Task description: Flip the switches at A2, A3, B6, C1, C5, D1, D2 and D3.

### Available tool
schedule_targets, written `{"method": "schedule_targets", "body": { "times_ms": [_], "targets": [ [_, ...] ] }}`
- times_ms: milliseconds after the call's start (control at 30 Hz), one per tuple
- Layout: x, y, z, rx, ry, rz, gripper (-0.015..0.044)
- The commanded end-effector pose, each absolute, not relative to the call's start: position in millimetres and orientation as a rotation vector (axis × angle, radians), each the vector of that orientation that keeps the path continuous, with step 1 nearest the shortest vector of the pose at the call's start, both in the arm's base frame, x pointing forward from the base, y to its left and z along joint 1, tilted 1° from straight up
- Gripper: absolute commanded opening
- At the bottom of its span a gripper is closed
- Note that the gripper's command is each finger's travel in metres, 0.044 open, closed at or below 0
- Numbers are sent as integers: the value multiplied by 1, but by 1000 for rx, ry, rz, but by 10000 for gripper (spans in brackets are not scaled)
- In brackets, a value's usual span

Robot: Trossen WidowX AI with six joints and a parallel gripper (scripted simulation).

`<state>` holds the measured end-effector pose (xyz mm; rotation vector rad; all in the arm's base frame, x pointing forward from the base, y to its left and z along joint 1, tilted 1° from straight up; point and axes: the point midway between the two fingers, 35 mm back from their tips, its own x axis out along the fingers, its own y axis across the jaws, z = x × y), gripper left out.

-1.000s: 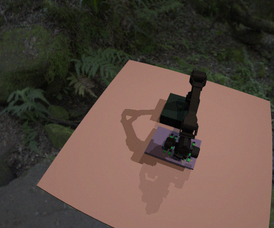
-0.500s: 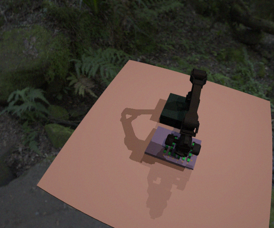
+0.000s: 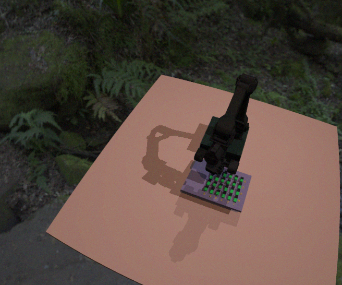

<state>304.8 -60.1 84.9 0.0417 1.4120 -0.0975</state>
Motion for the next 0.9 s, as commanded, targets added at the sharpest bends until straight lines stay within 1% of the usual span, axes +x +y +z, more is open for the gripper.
{"method": "schedule_targets", "body": {
  "times_ms": [0, 67, 200, 867],
  "targets": [
    [292, -69, 84, 34, 1402, -77, 0],
    [293, -69, 81, 34, 1400, -77, 0],
    [297, -70, 49, 33, 1376, -77, 0],
    [301, -71, 26, 33, 1376, -77, 0]
  ]
}}
